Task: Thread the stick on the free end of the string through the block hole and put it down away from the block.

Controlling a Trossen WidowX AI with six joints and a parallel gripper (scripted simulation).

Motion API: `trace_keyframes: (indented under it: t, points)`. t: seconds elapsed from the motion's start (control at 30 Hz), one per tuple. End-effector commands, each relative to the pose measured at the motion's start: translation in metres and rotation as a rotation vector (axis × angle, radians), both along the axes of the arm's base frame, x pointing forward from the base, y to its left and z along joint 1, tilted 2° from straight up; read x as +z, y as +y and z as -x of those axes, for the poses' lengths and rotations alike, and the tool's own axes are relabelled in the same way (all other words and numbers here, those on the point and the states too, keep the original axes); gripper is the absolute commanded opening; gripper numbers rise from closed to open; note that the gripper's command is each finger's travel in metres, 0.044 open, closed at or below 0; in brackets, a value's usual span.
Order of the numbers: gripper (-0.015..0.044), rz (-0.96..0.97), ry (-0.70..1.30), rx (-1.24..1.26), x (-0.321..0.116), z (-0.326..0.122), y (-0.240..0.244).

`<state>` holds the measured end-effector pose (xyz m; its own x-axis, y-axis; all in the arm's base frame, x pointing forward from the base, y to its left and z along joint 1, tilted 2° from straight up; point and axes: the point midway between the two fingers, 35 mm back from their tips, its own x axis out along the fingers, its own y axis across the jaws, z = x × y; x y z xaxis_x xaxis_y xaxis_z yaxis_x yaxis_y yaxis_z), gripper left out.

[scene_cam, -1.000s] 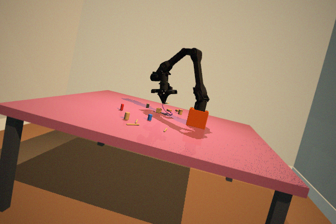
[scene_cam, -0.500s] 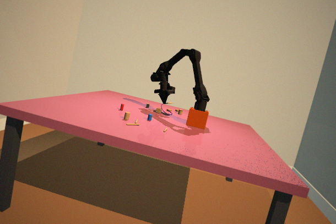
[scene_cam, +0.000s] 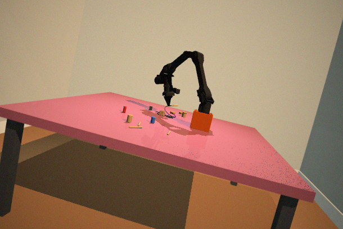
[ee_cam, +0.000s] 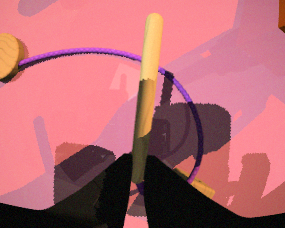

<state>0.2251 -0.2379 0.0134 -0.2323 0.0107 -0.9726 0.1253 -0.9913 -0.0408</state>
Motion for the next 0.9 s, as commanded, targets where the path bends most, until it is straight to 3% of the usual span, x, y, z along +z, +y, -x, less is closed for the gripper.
trace_keyframes:
  t: [0.0,0.43,0.87]
  points:
    - [0.0,0.017,0.014,-0.099,-0.002,0.002,-0.006]
    - [0.0,0.087,0.043,-0.433,-0.003,0.009,-0.021]
    - [0.0,0.087,0.029,-0.415,-0.001,0.004,-0.022]
